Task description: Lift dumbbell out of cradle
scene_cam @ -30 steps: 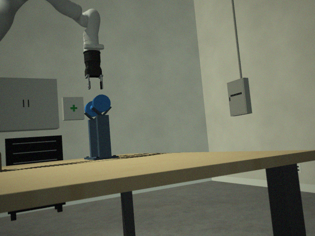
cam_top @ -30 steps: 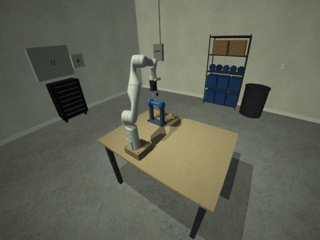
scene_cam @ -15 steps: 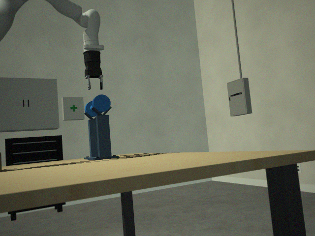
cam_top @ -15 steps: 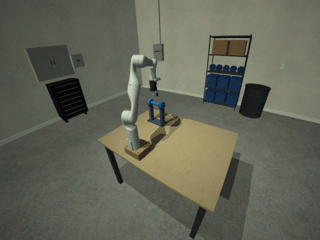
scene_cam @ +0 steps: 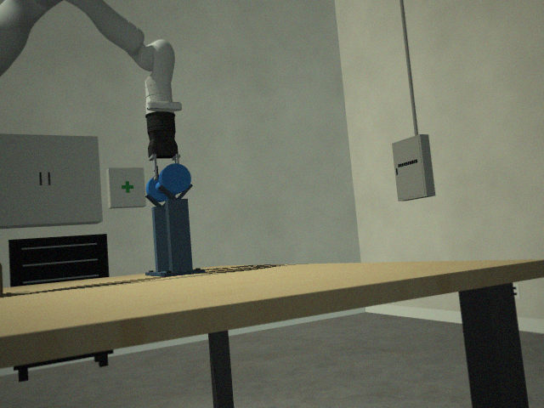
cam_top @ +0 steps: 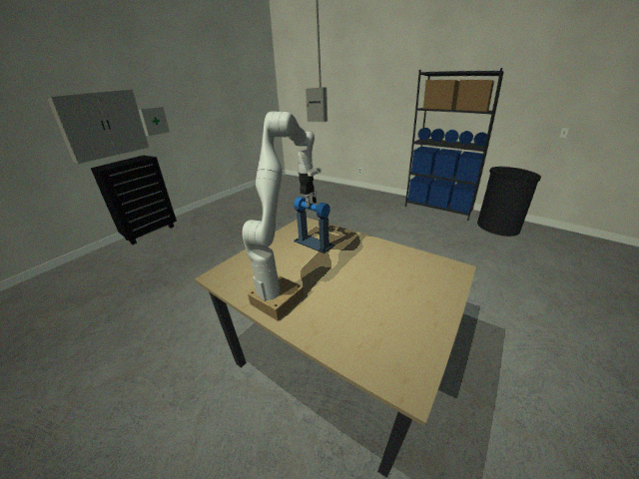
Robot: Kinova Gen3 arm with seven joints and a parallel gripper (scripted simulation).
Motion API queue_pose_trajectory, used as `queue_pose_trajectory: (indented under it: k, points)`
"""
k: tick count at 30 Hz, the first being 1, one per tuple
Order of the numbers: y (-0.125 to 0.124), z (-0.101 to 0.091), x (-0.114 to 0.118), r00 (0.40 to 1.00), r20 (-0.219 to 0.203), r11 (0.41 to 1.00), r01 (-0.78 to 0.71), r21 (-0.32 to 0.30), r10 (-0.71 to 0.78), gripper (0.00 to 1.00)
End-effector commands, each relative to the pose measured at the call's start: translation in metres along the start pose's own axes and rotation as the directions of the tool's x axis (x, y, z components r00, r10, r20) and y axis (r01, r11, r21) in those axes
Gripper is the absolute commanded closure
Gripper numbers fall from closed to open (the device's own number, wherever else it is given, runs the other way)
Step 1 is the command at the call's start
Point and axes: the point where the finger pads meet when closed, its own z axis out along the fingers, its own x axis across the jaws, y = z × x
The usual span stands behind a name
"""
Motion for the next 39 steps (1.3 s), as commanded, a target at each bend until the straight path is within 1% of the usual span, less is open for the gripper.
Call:
queue_pose_trajectory:
  k: [1, 3, 6, 22, 23, 39]
  points:
    - [-0.001, 0.019, 0.001, 1.0, -0.005, 1.0, 0.007, 0.006, -0.007, 0.0]
    - [-0.001, 0.025, 0.001, 1.0, -0.006, 1.0, 0.007, 0.006, -0.007, 0.0]
    - [-0.001, 0.029, 0.001, 1.0, -0.006, 1.0, 0.007, 0.006, -0.007, 0.0]
    - [-0.001, 0.029, 0.001, 1.0, -0.006, 1.0, 0.007, 0.006, -0.007, 0.0]
    - [-0.001, 0.029, 0.001, 1.0, -0.006, 1.0, 0.007, 0.006, -0.007, 1.0]
    - [-0.001, 0.029, 0.001, 1.0, -0.006, 1.0, 0.007, 0.006, -0.007, 1.0]
